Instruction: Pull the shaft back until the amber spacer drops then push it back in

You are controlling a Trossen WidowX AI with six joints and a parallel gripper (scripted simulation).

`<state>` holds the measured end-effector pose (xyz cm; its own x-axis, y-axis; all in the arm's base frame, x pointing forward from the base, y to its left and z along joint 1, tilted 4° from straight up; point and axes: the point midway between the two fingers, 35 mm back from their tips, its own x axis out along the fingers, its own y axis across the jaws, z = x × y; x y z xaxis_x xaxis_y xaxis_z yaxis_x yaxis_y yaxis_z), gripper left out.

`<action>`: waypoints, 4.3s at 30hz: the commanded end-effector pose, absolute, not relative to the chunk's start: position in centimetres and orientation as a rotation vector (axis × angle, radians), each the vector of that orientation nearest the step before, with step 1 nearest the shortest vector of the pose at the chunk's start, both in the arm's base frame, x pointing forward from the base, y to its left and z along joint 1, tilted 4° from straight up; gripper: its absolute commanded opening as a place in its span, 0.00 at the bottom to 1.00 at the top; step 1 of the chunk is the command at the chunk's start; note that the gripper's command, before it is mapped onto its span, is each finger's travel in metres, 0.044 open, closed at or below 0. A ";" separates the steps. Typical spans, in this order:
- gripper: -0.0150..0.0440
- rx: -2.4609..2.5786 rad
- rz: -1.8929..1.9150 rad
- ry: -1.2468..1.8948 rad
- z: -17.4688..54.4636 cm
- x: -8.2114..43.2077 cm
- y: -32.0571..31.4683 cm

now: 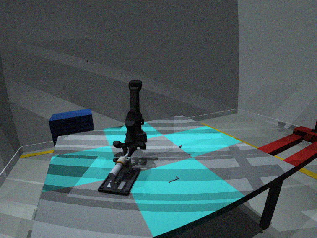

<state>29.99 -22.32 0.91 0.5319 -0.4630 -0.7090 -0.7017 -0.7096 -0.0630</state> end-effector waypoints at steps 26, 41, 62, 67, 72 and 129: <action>0.25 -2.433 0.980 0.962 0.9 29.7 -22.0; 0.25 -2.433 0.980 0.962 0.9 29.5 -21.9; 0.25 -2.433 0.980 0.962 0.9 29.3 -21.7; 0.25 -2.433 0.980 0.962 0.9 29.3 -21.7; 0.25 -2.433 0.980 0.962 0.9 29.3 -21.6; 0.25 -2.432 0.981 0.962 0.9 28.7 -21.1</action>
